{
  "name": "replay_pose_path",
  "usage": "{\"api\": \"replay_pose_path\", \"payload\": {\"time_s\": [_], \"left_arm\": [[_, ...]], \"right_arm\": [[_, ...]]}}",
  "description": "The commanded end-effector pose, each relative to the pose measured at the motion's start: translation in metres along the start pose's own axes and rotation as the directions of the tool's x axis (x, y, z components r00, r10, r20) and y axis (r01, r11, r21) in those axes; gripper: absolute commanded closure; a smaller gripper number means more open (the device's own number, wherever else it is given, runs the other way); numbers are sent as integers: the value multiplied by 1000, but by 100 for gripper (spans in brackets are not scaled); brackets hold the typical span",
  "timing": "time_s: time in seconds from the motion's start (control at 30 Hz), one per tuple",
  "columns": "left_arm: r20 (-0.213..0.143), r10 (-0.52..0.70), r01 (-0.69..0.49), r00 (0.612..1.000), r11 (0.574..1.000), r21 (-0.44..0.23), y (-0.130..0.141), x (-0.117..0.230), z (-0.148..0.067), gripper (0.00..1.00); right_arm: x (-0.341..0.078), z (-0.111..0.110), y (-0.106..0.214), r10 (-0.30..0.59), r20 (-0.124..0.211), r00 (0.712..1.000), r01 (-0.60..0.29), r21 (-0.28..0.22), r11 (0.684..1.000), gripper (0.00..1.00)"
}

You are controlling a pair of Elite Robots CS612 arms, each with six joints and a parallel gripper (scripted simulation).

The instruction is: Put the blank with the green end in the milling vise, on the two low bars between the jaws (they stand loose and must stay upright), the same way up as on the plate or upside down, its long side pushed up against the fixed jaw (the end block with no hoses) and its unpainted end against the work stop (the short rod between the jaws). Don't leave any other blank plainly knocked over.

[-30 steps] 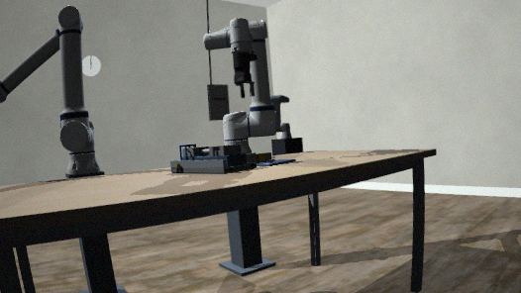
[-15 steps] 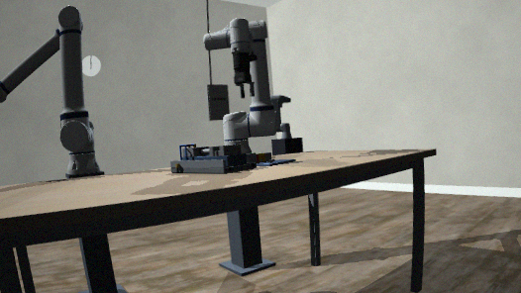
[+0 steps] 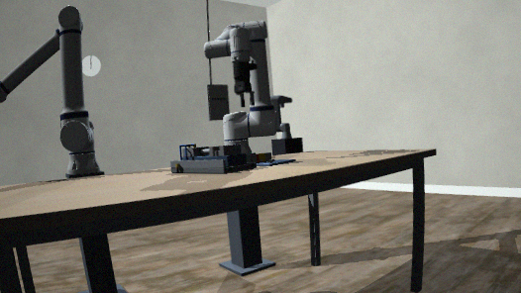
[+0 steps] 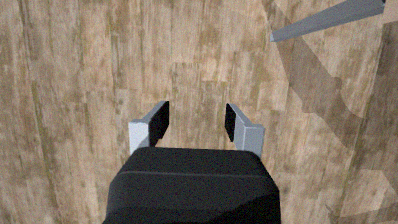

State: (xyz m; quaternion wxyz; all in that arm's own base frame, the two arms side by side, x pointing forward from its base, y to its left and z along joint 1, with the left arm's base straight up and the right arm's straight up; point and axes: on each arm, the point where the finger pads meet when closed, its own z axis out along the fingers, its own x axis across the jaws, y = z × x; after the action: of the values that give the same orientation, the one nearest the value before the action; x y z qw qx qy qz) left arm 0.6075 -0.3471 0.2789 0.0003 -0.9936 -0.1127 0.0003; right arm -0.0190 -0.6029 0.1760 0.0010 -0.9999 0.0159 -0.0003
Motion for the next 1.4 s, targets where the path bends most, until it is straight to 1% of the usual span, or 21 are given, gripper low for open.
{"api": "replay_pose_path", "payload": {"time_s": [0.0, 0.47, 0.53, 1.03, 1.1, 1.37], "left_arm": [[-2, 0, 0, 1000, 1000, -2, -1, -2, 7, 0], [-2, 0, 0, 1000, 1000, -2, -11, -13, 46, 0], [-2, 0, 0, 1000, 1000, -2, -11, -13, 46, 0], [-2, 0, 0, 1000, 1000, -2, -21, -25, 88, 0], [-2, 0, 0, 1000, 1000, -2, -21, -25, 88, 0], [-2, 0, 0, 1000, 1000, -2, -26, -31, 110, 0]], "right_arm": [[0, -1, 1, 0, 0, 1000, 0, -2, 1000, 0], [0, -1, 1, 0, 0, 1000, 0, -2, 1000, 0], [0, -1, 1, 0, 0, 1000, 0, -2, 1000, 0], [0, -1, 1, 0, 0, 1000, 0, -2, 1000, 0], [0, -1, 1, 0, 0, 1000, 0, -2, 1000, 0], [0, -1, 1, 0, 0, 1000, 0, -2, 1000, 0]]}}
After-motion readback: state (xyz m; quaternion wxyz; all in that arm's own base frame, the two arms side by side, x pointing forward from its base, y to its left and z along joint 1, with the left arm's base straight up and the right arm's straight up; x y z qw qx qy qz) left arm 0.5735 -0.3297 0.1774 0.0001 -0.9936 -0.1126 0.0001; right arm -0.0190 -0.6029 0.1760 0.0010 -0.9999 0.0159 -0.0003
